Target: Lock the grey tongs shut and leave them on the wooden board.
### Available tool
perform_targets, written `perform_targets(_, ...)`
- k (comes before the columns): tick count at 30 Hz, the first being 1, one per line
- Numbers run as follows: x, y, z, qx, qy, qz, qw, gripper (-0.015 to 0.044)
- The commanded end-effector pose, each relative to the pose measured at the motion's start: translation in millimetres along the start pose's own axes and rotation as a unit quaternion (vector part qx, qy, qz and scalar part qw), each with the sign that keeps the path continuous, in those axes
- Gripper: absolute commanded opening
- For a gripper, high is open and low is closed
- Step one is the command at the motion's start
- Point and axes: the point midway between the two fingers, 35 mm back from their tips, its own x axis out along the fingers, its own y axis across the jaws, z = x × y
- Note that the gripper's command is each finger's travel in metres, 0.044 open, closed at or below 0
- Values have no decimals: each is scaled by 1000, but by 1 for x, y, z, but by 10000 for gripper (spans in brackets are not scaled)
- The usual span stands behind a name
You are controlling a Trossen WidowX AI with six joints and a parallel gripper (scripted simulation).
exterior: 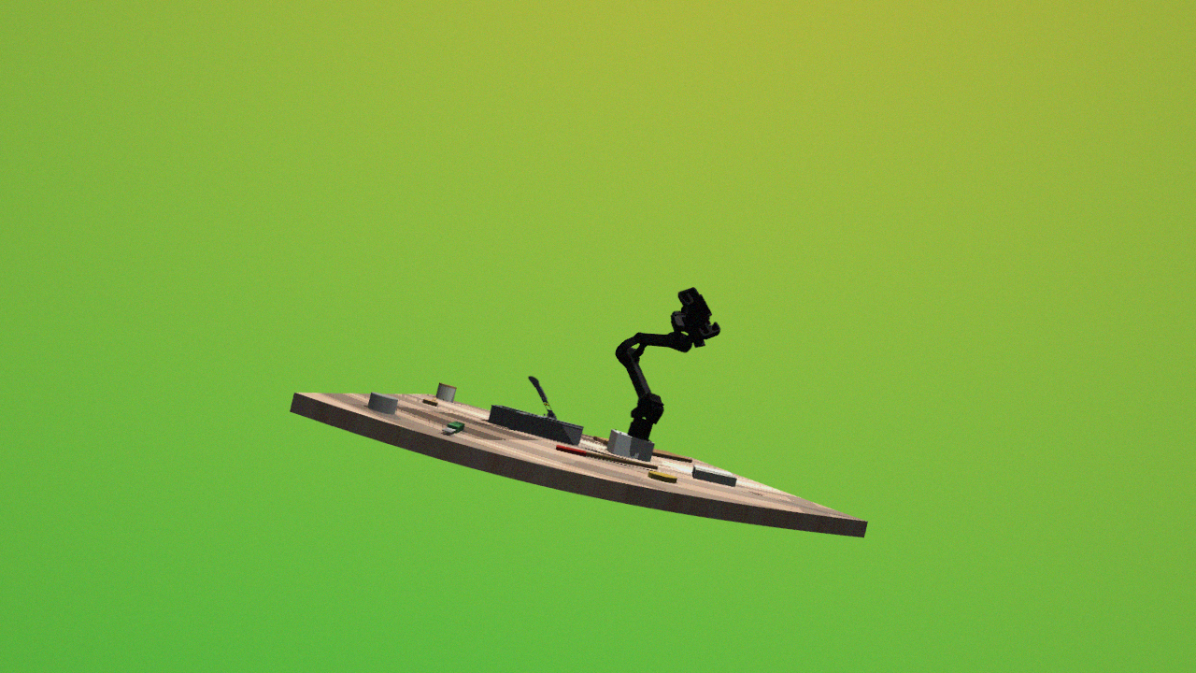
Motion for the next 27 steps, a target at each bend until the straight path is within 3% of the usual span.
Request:
perform_targets(1,17,-7,10,-51,-24,-2,998,-150)
perform_targets(13,62,-25,68,-188,-120,-33,974,-150)
perform_targets(27,92,-24,174,-289,-263,-102,915,-150)
